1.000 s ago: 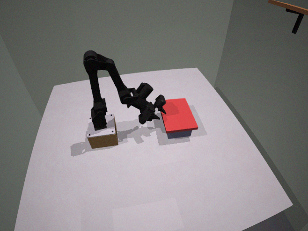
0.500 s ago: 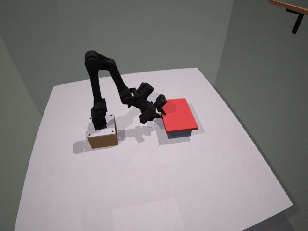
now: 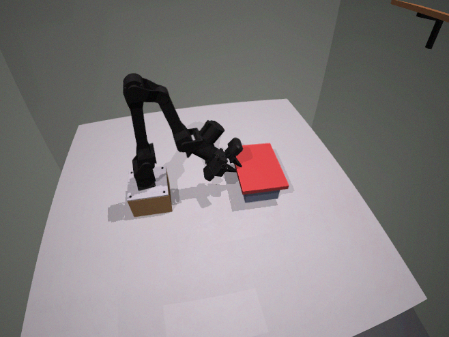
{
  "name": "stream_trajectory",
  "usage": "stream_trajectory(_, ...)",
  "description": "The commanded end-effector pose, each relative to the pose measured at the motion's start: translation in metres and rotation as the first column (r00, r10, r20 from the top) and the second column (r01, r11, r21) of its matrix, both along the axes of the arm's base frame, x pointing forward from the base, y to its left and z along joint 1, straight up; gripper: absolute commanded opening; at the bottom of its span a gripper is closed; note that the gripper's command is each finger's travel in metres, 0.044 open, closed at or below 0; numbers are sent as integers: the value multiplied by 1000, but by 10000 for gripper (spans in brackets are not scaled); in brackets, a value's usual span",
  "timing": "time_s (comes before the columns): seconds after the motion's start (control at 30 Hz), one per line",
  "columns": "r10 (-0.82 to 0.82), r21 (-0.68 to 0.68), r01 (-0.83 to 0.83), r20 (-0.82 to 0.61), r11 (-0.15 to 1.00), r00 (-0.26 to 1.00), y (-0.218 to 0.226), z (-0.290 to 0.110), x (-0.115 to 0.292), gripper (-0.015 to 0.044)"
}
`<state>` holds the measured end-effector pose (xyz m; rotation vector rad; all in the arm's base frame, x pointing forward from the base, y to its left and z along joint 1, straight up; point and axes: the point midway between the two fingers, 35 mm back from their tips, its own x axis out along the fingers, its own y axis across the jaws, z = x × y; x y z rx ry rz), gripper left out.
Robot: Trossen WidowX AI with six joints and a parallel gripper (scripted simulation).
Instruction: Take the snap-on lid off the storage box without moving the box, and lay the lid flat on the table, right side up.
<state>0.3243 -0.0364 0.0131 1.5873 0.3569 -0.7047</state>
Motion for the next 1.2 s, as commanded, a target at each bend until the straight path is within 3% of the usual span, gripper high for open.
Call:
stream_trajectory(0.0,0,0,0,0,1000,1000,0,1,0,0)
stream_trajectory(1.17,0,0,0,0,1000,1000,0,8,-1,0)
